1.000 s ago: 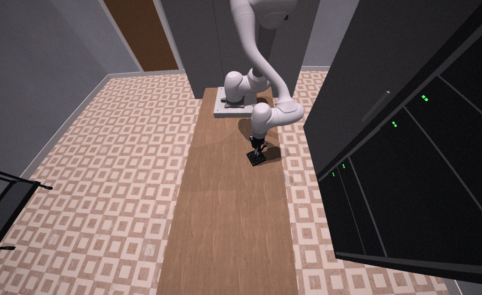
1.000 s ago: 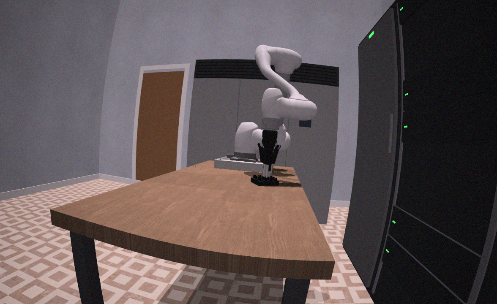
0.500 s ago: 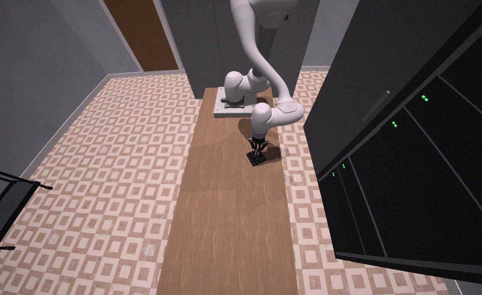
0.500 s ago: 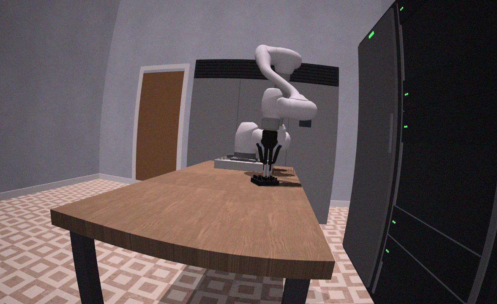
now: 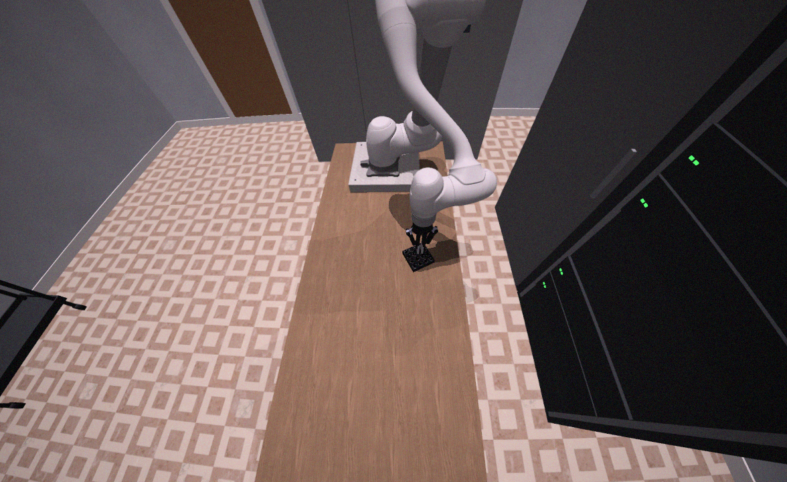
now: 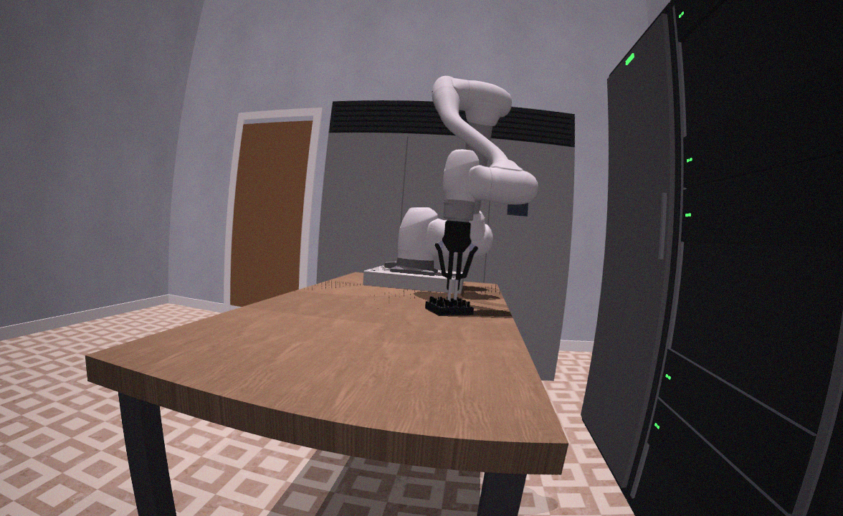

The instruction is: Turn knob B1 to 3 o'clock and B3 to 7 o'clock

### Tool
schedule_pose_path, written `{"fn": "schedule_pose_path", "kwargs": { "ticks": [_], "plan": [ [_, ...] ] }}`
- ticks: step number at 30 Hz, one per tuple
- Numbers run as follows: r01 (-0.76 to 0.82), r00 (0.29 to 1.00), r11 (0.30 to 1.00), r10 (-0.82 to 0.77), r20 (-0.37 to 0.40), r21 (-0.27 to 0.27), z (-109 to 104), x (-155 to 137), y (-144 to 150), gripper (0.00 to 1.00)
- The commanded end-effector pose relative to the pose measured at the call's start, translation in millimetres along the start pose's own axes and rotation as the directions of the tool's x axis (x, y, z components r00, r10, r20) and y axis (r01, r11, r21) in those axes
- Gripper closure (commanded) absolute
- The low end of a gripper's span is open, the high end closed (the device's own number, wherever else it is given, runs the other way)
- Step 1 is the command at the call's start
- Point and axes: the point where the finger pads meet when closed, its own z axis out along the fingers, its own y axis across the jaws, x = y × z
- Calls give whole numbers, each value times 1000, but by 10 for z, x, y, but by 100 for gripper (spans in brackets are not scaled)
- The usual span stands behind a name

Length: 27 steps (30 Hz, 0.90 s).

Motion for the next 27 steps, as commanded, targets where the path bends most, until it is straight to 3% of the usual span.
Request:
{"fn": "schedule_pose_path", "kwargs": {
  "ticks": [1,10,27],
  "plan": [
    [70,998,998,-70,0,-3,-1,0,0,95],
    [233,972,972,-233,0,-3,-1,0,0,95],
    [377,926,926,-377,1,-3,-1,0,0,95]
  ]
}}
